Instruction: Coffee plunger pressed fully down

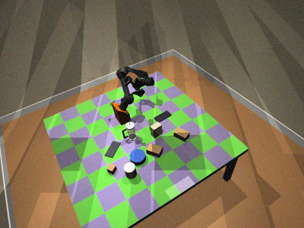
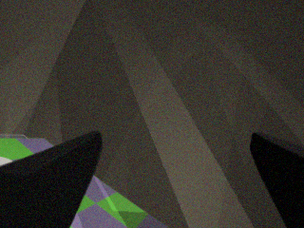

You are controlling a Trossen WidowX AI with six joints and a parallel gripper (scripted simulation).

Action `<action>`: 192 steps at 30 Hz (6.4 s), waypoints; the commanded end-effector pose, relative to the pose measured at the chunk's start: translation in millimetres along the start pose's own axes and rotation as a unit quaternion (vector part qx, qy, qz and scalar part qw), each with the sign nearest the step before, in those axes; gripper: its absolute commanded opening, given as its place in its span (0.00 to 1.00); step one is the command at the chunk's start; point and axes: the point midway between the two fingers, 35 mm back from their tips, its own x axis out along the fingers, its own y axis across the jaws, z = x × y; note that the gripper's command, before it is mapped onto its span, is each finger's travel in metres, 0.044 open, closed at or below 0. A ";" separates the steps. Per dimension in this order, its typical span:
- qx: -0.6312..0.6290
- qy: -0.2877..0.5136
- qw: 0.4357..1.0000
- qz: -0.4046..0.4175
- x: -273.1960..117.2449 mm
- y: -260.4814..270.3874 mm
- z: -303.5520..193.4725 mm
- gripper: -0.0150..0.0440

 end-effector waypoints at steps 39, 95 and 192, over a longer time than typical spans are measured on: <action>0.137 0.229 0.800 0.538 107.3 43.6 -46.5 1.00; 0.138 0.227 0.800 0.538 103.9 106.3 -101.9 0.47; 0.139 0.226 0.800 0.539 110.1 174.5 -176.5 0.47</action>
